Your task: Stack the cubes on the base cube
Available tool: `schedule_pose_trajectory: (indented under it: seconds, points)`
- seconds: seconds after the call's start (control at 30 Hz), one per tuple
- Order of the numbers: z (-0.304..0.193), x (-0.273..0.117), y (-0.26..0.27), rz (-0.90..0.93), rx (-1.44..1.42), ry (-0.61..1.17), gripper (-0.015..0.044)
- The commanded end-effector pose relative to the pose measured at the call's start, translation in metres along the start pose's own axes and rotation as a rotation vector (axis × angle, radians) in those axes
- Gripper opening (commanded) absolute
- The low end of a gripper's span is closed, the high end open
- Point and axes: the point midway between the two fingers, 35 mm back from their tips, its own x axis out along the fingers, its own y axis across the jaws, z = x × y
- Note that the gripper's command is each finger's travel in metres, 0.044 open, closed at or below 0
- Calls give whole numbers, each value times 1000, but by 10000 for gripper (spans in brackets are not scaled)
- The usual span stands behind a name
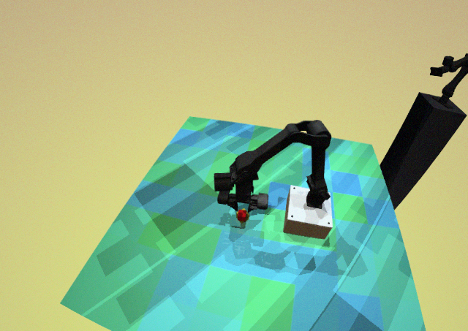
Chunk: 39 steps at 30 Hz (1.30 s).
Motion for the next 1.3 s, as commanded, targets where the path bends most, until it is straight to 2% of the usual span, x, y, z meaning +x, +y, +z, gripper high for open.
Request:
schedule_pose_trajectory:
  seconds: [0.0, 0.17, 0.23, 0.27, 1.27]
  points:
    - [0, -7, 1, 11, 0, 3, 205]
    - [0, -7, 1, 11, 0, 3, 205]
    - [2, -5, 1, 6, -30, 1, 258]
    - [4, -5, 0, 6, -68, 1, 265]
    - [85, -30, -30, 1, -1446, -7, 265]
